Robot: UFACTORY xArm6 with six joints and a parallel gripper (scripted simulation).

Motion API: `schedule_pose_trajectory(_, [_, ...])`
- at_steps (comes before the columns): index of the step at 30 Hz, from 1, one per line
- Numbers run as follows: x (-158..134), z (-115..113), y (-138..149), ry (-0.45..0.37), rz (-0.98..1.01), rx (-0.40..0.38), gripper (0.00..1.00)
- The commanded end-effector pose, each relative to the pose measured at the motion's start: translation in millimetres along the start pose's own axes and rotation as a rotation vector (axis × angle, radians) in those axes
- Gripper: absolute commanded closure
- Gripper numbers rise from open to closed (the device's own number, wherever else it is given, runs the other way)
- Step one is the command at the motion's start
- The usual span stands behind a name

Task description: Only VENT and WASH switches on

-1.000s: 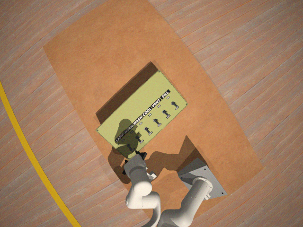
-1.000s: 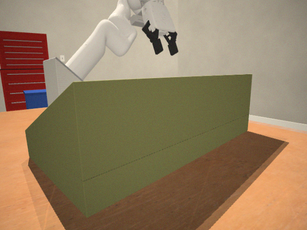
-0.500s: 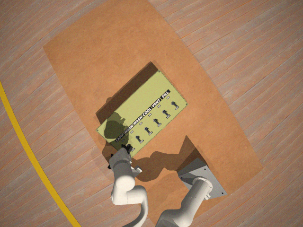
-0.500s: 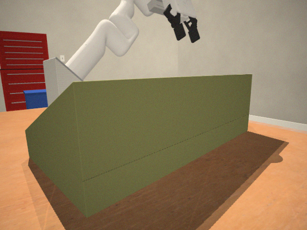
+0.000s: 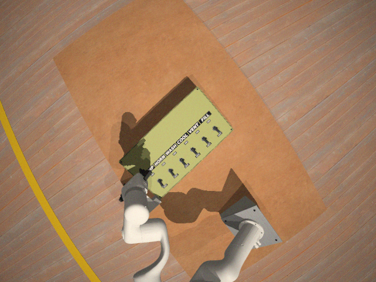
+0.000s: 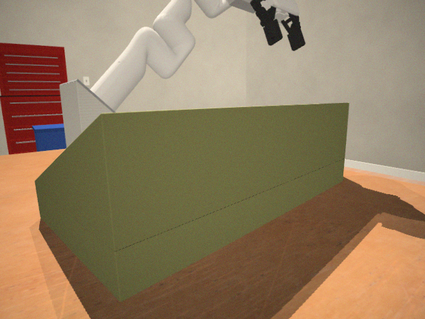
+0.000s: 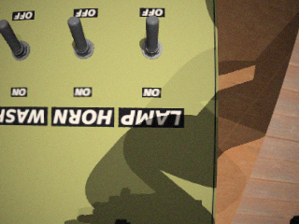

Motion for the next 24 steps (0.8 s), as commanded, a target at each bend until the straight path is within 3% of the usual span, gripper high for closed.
schedule_pose_trajectory(1, [-1, 8, 0, -0.003, -0.001, 0.0, 0.0])
schedule_pose_trajectory(16, [-2, 58, 0, -0.003, -0.001, 0.0, 0.0])
schedule_pose_trajectory(24, [-2, 64, 0, -0.003, -0.001, 0.0, 0.0])
Point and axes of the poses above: the point where the finger pads meet when closed, its own z axis out along the fingers, its own y axis across the jaws, x = y × z, the point moved 7 cm from there along -z, back along the fingers, and after that the axes turned 1 degree about -z, right-handed, at the moved point
